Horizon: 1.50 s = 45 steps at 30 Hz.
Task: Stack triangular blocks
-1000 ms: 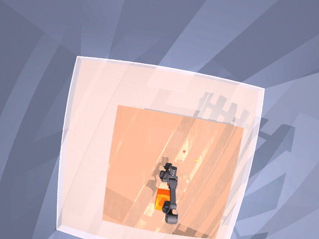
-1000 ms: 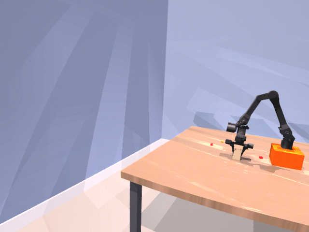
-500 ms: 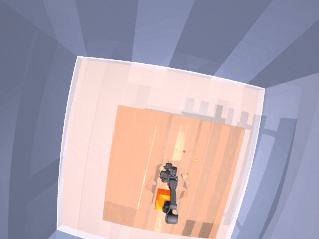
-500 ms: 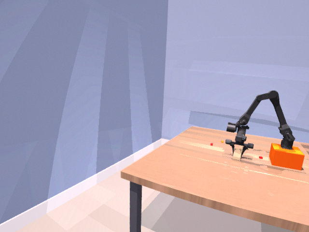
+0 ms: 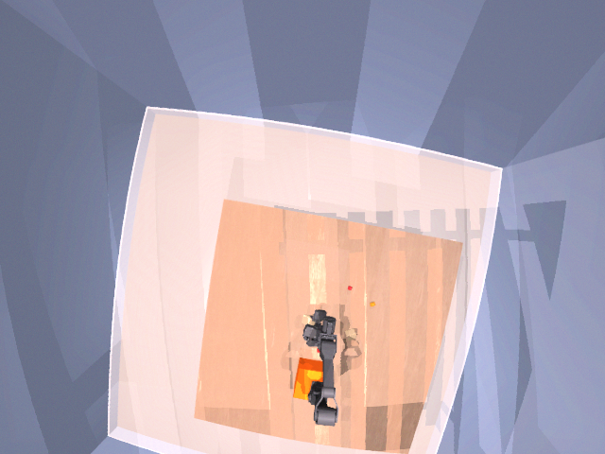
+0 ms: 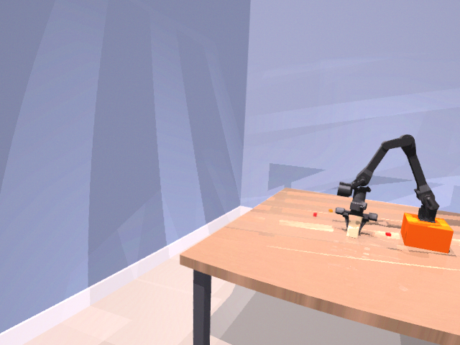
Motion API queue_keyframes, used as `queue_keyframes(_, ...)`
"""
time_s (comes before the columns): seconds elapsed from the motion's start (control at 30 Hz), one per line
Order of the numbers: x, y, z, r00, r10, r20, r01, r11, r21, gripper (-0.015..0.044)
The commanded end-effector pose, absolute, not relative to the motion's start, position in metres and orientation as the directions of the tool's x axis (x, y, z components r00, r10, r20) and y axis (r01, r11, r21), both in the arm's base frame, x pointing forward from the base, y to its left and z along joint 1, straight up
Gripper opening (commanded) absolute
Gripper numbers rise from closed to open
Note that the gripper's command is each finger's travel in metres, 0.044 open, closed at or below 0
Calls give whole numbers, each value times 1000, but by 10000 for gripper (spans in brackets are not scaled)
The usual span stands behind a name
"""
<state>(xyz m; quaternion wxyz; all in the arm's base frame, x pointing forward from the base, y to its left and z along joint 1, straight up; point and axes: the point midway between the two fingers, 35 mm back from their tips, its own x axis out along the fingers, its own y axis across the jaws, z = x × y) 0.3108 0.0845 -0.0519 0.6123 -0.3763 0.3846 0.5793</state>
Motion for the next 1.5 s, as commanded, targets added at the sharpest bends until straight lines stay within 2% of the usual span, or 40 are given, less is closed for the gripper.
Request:
queue_keyframes(0.0, 312, 85, -50, 37, 420, -907, -999, 46, -20, 0)
queue_keyframes(0.97, 312, 85, -50, 37, 420, -907, -999, 46, -20, 0)
queue_keyframes(1.47, 312, 105, -35, 15, 59, -998, -999, 45, -12, 0)
